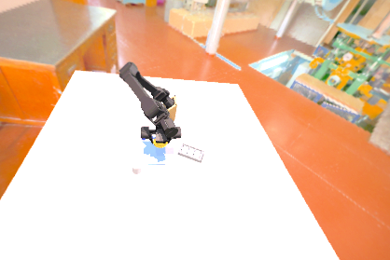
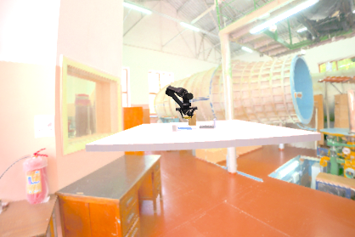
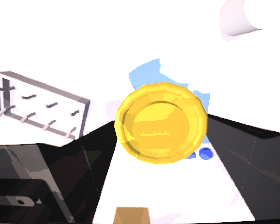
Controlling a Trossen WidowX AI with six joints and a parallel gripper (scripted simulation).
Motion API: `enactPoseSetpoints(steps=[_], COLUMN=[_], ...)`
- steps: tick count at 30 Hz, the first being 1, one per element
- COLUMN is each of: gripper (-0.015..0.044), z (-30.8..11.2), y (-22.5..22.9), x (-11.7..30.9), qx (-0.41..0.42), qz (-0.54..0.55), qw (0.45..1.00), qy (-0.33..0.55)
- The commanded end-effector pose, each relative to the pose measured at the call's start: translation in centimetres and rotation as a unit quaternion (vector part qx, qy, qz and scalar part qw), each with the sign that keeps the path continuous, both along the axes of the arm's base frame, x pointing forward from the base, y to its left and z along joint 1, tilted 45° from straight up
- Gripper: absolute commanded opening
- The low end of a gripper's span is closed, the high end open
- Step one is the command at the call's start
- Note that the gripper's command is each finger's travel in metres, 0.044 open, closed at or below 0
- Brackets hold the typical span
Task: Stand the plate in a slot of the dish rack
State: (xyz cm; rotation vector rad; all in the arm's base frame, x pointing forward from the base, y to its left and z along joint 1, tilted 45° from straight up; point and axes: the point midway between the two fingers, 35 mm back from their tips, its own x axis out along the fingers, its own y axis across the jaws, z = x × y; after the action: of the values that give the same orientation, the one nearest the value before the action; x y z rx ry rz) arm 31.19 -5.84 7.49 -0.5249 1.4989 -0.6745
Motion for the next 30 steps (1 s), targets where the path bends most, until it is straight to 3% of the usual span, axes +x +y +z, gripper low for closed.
enactPoseSetpoints(steps=[1, 19, 30], gripper=[0.0, 0.0, 0.0], z=[1.5, 6.2, 2.1], y=[1.7, 6.2, 10.5], x=[0.4, 0.6, -1.6], qx=[0.002, -0.005, -0.009], qz=[0.001, -0.002, -0.106], qw=[1.0, 1.0, 0.989], qy=[-0.003, -0.002, -0.101])
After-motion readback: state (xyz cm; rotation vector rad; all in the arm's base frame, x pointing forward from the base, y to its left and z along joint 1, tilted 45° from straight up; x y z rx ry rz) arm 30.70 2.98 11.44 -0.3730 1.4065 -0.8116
